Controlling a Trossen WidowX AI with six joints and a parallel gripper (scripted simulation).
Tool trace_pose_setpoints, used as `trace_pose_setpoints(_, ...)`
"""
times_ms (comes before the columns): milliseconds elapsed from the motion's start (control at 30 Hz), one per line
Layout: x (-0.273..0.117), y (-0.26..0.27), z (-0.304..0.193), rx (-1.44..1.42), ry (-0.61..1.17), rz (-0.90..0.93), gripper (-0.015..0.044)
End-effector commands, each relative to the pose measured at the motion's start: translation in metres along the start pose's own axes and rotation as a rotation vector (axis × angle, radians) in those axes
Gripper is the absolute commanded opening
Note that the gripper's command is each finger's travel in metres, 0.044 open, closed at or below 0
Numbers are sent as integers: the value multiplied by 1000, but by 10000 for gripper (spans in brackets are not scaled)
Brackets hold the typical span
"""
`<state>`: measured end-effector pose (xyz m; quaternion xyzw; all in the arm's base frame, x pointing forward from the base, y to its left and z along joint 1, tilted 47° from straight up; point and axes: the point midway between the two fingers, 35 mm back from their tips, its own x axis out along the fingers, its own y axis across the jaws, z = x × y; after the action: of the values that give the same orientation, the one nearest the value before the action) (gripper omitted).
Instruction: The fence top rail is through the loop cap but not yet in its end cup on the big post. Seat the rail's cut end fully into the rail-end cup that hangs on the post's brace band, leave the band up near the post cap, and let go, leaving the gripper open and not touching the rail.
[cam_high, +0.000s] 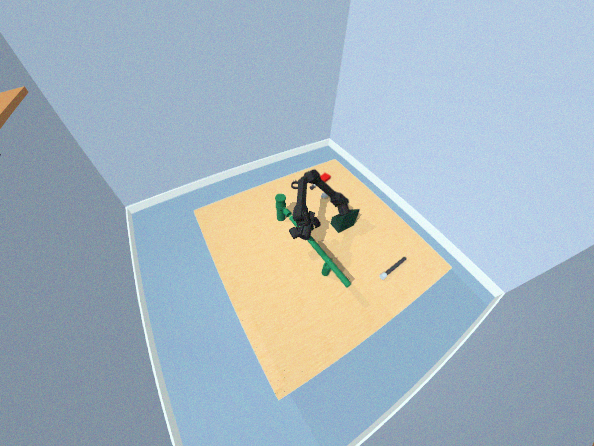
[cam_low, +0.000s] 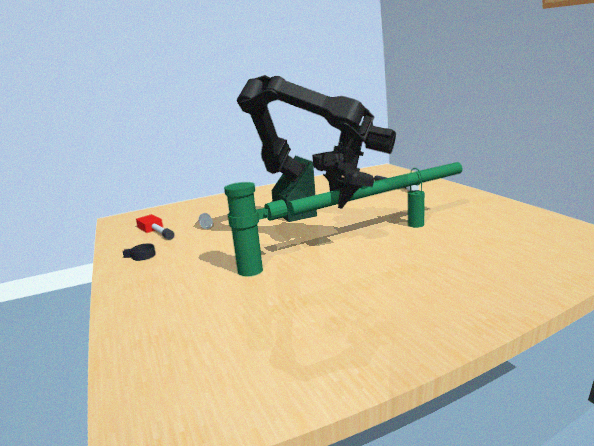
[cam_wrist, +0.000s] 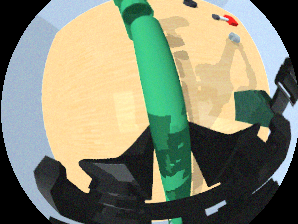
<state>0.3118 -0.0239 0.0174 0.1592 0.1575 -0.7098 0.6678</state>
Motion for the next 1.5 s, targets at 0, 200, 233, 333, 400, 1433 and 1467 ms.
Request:
trace_pose_setpoints(0,-4,3,2,-1,-1,5,0)
trace_pose_setpoints(200,-7,6,4,-1,-1,5,0)
trace_pose_setpoints(233,-8,6,5,-1,-1,5,0)
trace_pose_setpoints(333,-9,8,5,-1,-1,5,0)
trace_pose_setpoints(400,-10,8,6,-1,-1,5,0)
trace_pose_setpoints(1433,2,5,25,-13,-4,-7,0)
trace_pose_setpoints(1467,2,5,25,-13,-4,-7,0)
